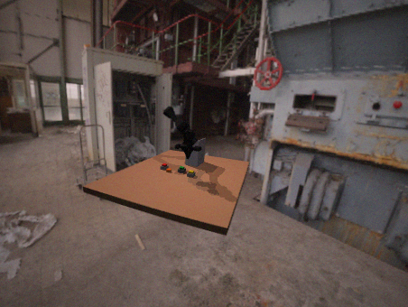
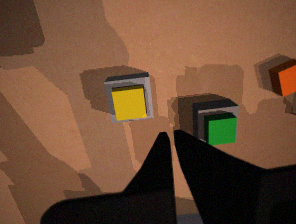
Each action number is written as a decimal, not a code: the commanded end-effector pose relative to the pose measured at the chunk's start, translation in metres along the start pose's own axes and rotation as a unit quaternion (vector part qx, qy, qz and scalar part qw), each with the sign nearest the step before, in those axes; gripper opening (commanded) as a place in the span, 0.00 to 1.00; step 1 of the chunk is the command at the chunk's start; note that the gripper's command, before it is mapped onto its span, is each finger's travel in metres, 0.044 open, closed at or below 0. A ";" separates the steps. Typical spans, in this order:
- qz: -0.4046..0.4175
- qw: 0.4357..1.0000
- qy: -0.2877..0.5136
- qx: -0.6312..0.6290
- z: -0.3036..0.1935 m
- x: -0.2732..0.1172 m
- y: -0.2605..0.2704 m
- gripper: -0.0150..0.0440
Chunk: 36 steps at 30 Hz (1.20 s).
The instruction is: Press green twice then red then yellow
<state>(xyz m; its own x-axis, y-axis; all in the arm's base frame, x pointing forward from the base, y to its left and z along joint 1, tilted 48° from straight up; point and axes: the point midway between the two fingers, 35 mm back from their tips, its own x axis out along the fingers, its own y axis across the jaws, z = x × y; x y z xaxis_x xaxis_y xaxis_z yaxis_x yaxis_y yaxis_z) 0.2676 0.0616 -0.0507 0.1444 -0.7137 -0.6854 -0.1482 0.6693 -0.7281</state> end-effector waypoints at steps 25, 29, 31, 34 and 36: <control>-0.011 1.000 0.005 0.009 -0.010 0.080 0.028 0.29; -0.012 1.000 0.005 0.009 -0.010 0.087 0.028 0.29; -0.012 1.000 0.005 0.009 -0.010 0.090 0.028 0.29; -0.012 1.000 0.005 0.009 -0.010 0.095 0.027 0.29; -0.012 1.000 0.005 0.009 -0.011 0.098 0.027 0.29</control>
<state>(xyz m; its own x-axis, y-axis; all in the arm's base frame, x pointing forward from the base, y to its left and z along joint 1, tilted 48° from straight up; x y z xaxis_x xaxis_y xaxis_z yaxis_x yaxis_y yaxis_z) 0.2687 0.0142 -0.1337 0.1422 -0.7258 -0.6731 -0.1224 0.6619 -0.7396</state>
